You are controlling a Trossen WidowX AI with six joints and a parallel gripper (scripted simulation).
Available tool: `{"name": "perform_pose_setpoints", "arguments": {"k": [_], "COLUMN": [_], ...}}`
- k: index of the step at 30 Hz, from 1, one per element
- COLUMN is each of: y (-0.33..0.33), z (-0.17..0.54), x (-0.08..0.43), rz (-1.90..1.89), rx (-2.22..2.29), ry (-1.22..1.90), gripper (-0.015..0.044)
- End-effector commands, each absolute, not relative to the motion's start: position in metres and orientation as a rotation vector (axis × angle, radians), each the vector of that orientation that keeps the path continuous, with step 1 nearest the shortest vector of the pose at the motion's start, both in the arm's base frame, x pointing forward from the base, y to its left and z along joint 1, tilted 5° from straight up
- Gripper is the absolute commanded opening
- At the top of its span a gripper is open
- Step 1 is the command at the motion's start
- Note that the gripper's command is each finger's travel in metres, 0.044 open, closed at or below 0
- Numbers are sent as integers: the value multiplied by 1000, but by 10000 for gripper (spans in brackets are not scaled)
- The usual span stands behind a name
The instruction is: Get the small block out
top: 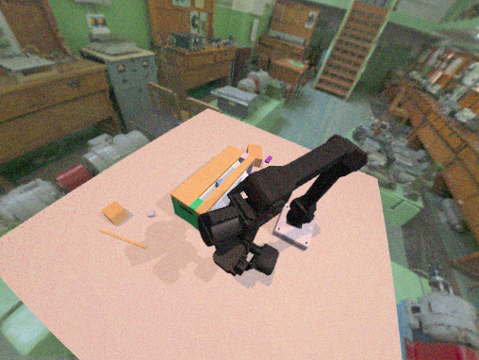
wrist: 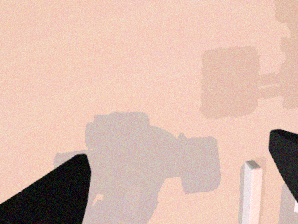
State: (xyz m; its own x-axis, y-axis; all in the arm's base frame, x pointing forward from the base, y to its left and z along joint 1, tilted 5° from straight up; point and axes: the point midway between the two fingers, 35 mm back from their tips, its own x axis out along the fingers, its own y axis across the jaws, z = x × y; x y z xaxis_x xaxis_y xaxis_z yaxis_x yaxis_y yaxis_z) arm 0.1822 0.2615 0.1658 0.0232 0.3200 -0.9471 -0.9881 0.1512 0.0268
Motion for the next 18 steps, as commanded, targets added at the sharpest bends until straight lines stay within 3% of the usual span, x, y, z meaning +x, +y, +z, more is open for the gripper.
{"name": "perform_pose_setpoints", "arguments": {"k": [1, 10, 18], "y": [206, 62, 50], "z": [159, 158, 159], "x": [232, 288, 289], "rz": [1091, 926, 923], "rx": [-988, -1218, -1229], "ry": [1133, 1451, 1479], "gripper": [400, 400, 400]}}
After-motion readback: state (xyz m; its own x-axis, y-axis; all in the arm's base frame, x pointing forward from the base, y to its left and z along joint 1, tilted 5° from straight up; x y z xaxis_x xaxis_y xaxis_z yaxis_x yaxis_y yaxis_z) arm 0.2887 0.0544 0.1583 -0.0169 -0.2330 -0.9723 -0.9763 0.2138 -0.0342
